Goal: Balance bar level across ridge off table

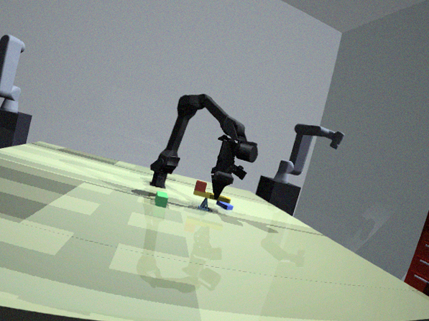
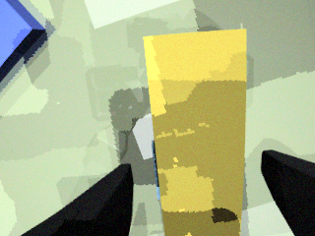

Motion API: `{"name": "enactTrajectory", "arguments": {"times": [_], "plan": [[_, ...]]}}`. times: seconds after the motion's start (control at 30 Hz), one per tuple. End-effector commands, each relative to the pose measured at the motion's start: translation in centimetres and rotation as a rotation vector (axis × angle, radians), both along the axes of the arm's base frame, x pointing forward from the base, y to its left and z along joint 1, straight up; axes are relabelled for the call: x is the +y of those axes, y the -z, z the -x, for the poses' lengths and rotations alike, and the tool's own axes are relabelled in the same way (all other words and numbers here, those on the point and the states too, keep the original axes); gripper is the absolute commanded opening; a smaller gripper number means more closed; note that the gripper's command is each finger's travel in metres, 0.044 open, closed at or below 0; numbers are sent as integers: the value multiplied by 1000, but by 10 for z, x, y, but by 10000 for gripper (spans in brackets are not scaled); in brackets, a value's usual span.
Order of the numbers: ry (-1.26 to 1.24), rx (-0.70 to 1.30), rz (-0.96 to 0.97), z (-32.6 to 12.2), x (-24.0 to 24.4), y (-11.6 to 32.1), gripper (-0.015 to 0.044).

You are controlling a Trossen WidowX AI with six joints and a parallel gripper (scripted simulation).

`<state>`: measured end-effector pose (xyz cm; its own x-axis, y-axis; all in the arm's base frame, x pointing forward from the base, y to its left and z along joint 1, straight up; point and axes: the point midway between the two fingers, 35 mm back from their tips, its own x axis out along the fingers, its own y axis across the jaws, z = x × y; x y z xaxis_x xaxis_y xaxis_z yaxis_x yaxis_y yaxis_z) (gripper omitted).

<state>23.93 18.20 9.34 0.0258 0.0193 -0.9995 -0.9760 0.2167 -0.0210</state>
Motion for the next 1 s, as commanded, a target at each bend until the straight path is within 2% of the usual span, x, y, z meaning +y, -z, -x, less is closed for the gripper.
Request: {"name": "enactTrajectory", "arguments": {"times": [0.0, 0.1, 0.23, 0.5, 0.97], "plan": [[0, -1, 0, 0, 0, 0, 369], [0, -1, 0, 0, 0, 0, 440], [0, -1, 0, -1, 1, -8, 440], [0, 0, 0, 2, -2, -98, 440], [0, 0, 0, 3, -2, -100, 440]]}}
